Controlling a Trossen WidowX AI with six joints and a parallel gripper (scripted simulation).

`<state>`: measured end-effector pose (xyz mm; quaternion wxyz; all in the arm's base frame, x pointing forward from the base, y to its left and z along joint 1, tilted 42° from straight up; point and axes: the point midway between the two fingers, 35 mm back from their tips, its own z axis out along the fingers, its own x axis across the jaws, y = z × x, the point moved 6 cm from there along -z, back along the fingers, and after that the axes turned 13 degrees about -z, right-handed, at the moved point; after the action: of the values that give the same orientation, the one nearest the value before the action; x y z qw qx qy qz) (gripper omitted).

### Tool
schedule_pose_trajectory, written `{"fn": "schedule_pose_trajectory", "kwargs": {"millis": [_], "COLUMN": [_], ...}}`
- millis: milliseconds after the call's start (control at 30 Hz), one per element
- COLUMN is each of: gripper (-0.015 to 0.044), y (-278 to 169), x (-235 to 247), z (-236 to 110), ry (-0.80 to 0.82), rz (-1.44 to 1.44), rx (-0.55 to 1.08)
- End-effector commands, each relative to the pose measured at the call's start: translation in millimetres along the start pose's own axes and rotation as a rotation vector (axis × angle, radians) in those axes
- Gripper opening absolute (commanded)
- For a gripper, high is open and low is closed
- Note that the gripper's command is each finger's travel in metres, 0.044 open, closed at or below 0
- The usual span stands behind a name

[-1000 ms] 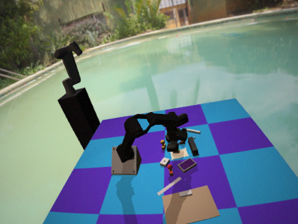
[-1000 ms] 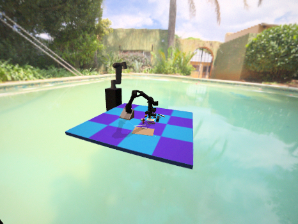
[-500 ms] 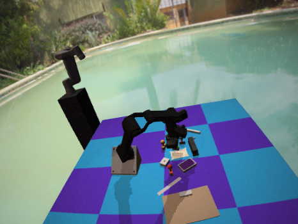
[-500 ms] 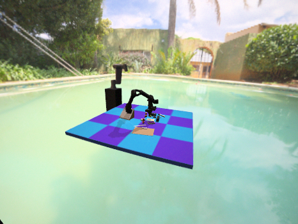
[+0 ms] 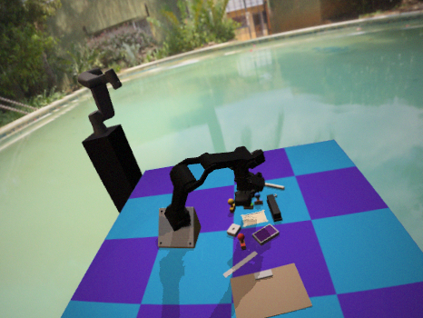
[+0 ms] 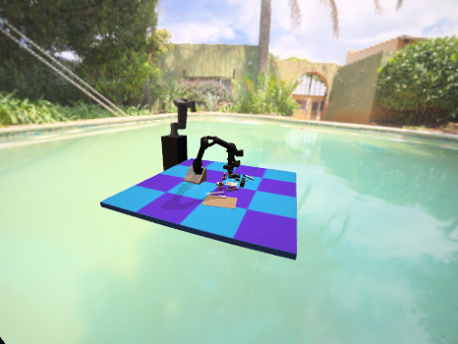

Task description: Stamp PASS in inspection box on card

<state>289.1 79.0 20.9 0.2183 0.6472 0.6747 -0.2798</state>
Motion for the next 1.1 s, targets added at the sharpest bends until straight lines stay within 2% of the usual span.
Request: {"fn": "schedule_pose_trajectory", "kwargs": {"millis": [0,467,900,1067], "gripper": [0.0000,0.0000,0.0000,0.0000], "y": [3,54,71,71], "x": [-4,-95,-200,-205], "z": [-4,-7,-4,-3], "ry": [0.007,0.023,-0.004,-0.006], "rz": [0.006,0.006,0.014,0.015], "rx": [0.000,-0.009,-0.003,-0.002]}}
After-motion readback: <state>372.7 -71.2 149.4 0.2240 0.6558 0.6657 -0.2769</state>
